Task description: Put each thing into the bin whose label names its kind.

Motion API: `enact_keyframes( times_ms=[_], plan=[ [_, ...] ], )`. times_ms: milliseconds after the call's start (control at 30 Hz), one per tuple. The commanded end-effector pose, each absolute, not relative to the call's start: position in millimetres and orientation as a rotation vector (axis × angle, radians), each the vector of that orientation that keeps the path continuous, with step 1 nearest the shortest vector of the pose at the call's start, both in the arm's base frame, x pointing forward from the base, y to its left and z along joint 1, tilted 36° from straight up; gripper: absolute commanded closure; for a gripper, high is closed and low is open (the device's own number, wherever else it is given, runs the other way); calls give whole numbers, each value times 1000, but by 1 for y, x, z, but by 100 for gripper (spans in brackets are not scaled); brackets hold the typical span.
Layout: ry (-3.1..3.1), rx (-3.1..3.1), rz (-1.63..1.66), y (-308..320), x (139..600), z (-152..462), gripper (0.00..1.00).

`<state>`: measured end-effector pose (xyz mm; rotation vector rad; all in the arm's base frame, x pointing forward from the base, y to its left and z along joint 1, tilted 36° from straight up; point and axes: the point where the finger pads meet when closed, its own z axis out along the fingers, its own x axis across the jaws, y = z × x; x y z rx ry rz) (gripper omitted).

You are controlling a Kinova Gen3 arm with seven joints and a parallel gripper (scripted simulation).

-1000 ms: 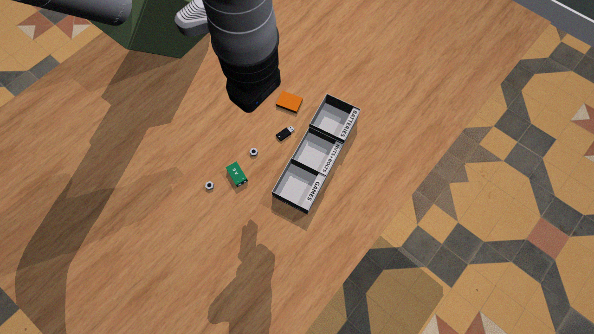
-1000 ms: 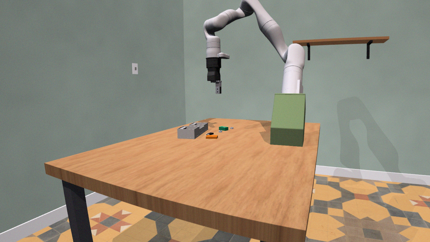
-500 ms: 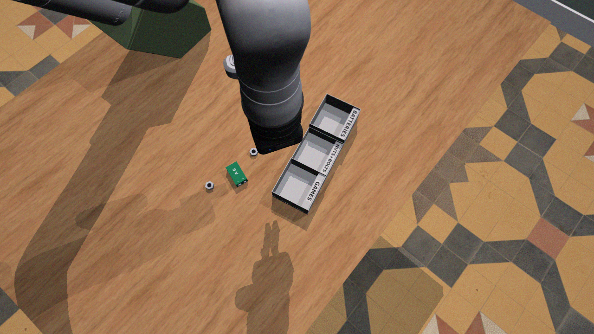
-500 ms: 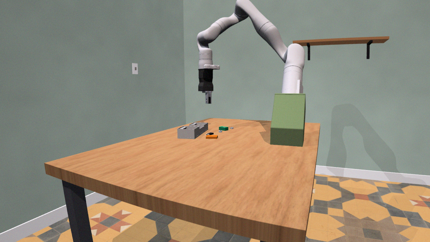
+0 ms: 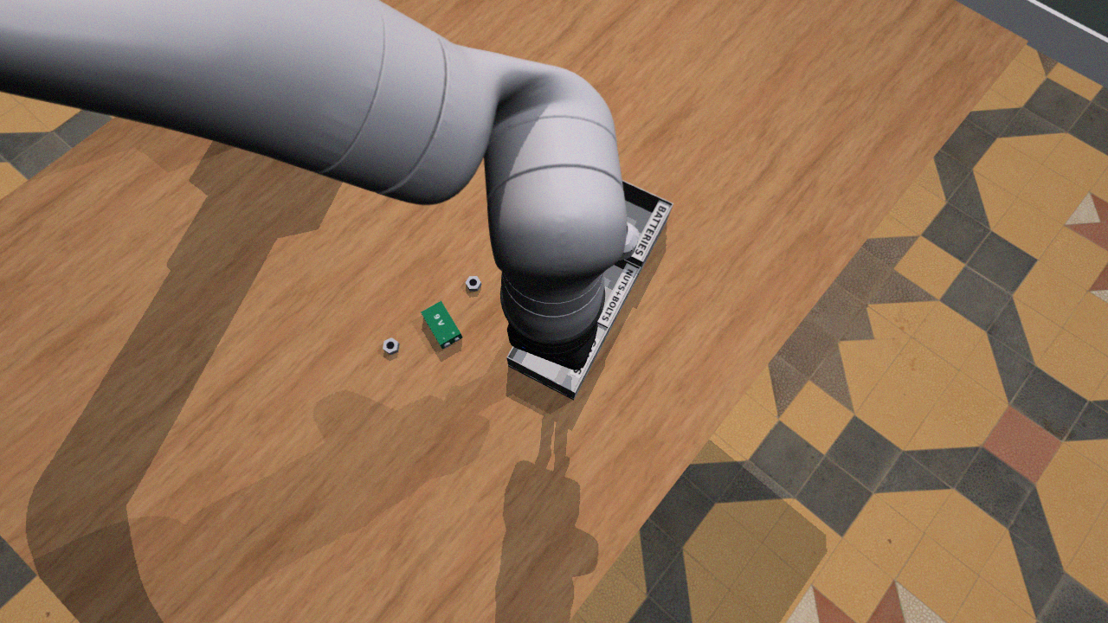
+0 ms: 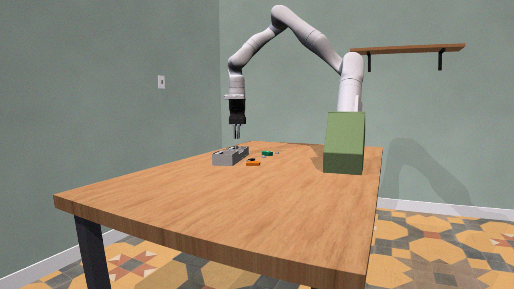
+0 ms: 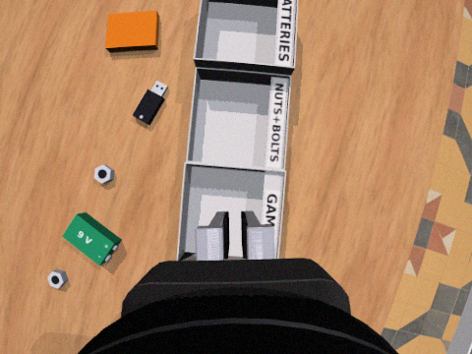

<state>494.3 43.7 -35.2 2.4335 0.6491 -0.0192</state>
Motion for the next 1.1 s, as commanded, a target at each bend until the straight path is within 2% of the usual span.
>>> enact_keyframes(
  times_ms=[0,567,1067],
  plan=[
    [631,2431,-17,43,492,-40,69],
    [-306,2517,286,43,492,-40,69],
    [-1244,2299,567,43,492,-40,69]
  ],
)
